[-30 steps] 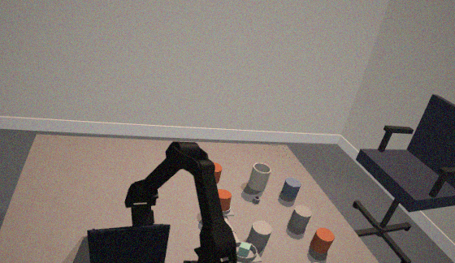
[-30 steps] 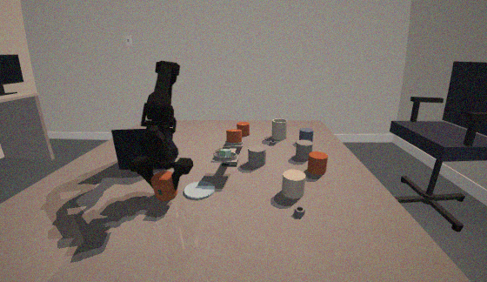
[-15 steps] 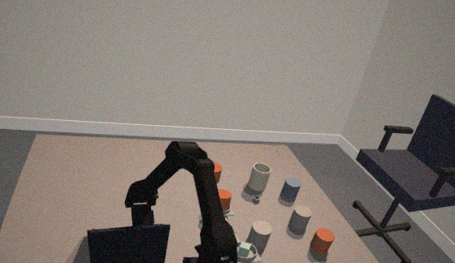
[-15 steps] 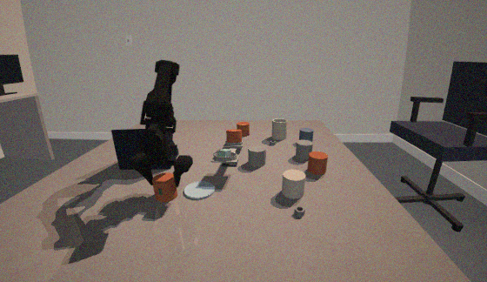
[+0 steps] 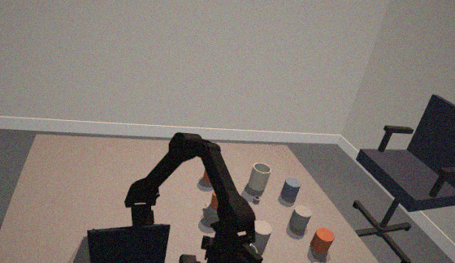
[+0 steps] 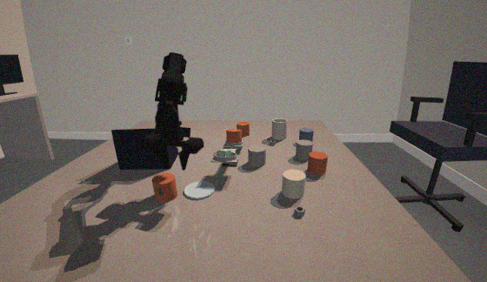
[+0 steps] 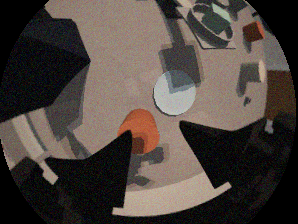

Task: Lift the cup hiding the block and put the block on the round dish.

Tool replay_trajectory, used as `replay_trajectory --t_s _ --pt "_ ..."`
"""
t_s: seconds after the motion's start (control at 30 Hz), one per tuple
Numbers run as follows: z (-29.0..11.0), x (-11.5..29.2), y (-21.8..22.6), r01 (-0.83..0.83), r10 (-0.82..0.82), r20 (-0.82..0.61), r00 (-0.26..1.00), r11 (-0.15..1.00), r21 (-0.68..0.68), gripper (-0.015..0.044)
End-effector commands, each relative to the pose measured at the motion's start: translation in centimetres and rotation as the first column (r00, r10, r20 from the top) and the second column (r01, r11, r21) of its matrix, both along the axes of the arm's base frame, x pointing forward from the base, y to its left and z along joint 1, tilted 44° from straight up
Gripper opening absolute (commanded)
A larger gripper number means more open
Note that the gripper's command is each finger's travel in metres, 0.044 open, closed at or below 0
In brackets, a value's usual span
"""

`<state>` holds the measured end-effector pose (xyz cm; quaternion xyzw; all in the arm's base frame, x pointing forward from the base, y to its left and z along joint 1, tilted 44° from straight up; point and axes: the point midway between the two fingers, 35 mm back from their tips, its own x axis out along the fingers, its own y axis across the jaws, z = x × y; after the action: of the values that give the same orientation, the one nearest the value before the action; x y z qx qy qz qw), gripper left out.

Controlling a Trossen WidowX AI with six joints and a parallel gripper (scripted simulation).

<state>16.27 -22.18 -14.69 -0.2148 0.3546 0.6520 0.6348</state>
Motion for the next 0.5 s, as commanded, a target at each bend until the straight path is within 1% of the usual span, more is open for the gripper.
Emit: replay_trajectory --t_s 0.0,0.17,0.33,0.4,0.47 --pt "2.5 4.1 0.3 0.068 -0.070 -0.048 0.996 0.997 -0.041 0.0260" --pt "5.9 9.0 2.8 0.187 -0.195 -0.150 0.969 0.980 -0.064 0.0260" --pt "9.5 13.4 6.3 0.296 -0.309 -0.254 0.917 0.951 -0.088 0.0260" --pt "10.5 14.3 7.4 0.322 -0.335 -0.281 0.899 0.942 -0.095 0.0260" --pt "10.6 14.5 7.5 0.325 -0.339 -0.285 0.897 0.941 -0.095 0.0260"
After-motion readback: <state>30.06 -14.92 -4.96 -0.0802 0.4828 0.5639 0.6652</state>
